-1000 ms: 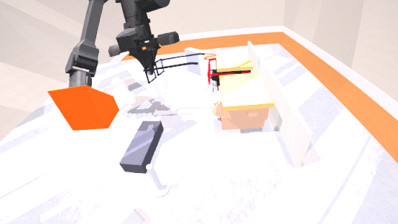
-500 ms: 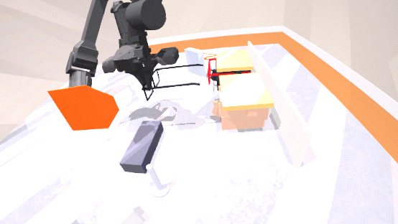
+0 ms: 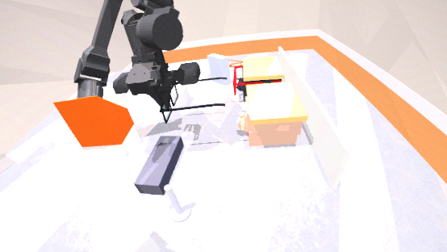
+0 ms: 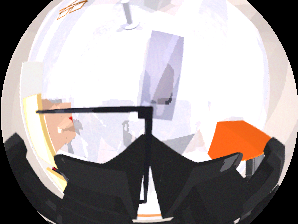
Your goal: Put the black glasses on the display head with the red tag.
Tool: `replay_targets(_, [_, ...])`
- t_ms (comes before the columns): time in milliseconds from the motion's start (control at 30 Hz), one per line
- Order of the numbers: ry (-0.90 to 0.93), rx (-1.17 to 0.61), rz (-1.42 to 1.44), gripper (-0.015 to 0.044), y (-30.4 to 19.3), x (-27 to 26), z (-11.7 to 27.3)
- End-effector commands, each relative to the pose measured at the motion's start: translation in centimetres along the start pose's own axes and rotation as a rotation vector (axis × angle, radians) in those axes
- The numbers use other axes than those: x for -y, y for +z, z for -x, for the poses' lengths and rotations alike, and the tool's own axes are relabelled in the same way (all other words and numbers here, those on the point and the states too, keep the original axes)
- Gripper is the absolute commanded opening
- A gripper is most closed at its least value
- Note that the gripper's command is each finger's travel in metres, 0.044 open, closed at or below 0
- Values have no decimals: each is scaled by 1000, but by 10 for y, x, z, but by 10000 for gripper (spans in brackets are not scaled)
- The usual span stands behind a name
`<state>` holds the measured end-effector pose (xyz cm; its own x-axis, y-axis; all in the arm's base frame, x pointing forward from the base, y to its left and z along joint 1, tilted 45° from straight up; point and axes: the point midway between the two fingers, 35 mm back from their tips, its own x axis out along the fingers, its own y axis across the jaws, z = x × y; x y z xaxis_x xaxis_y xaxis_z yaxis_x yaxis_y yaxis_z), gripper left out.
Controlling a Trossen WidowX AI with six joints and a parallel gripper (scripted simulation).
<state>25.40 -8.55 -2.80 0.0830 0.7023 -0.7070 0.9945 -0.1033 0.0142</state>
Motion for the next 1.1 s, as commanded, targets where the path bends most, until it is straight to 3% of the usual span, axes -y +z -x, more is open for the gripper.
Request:
replay_targets(0, [-4, -11, -1, 0, 0, 1, -6])
replay_targets(1067, [-5, -6, -1, 0, 4, 0, -30])
